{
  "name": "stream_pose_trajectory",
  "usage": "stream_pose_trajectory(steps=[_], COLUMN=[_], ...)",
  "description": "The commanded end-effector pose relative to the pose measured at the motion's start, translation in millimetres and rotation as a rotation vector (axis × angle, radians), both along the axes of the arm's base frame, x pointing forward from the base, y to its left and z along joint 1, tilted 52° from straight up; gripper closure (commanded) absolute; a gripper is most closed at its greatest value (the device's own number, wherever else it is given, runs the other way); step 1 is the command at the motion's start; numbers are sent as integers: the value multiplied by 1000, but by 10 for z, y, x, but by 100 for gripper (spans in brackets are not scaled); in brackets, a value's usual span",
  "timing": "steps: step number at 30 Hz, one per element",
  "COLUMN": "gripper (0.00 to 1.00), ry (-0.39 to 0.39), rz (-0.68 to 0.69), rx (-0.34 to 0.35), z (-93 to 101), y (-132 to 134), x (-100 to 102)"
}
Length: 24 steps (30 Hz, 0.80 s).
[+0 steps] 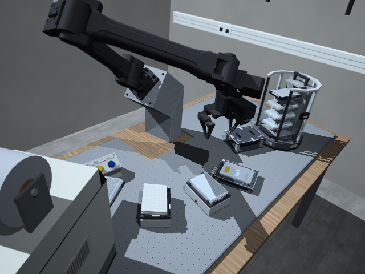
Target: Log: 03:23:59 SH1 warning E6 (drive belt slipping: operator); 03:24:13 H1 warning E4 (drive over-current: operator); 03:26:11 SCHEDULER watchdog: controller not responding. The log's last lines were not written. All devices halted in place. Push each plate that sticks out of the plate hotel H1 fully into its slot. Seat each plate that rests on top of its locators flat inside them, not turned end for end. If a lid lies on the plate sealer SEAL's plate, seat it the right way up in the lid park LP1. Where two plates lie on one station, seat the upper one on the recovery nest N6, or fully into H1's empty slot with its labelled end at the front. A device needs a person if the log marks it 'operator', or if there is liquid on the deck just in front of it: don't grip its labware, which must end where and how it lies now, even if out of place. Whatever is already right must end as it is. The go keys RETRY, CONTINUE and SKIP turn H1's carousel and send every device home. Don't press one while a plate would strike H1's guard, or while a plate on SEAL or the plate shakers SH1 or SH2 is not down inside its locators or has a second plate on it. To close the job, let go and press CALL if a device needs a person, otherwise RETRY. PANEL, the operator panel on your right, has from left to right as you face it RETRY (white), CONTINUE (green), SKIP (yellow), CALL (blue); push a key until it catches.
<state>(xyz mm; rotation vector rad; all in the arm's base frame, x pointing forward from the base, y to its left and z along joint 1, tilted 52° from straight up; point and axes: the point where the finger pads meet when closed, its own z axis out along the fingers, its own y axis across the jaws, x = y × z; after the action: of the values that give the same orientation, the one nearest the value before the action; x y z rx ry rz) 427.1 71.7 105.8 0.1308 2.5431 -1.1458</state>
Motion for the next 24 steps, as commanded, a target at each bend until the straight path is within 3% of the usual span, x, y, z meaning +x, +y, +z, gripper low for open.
stream_pose_trajectory(steps=[1,10,18,20,24], gripper=[0,0,0,0,0], ry=[12,-1,7,-13,-130], rz=[1,1,2,-19,-114], rx=[-7,-1,-5,2,45], z=[150,418,537,565,644], y=[-130,-304,-448,-499,-586], x=[-21,-4,-57,-91,-147])
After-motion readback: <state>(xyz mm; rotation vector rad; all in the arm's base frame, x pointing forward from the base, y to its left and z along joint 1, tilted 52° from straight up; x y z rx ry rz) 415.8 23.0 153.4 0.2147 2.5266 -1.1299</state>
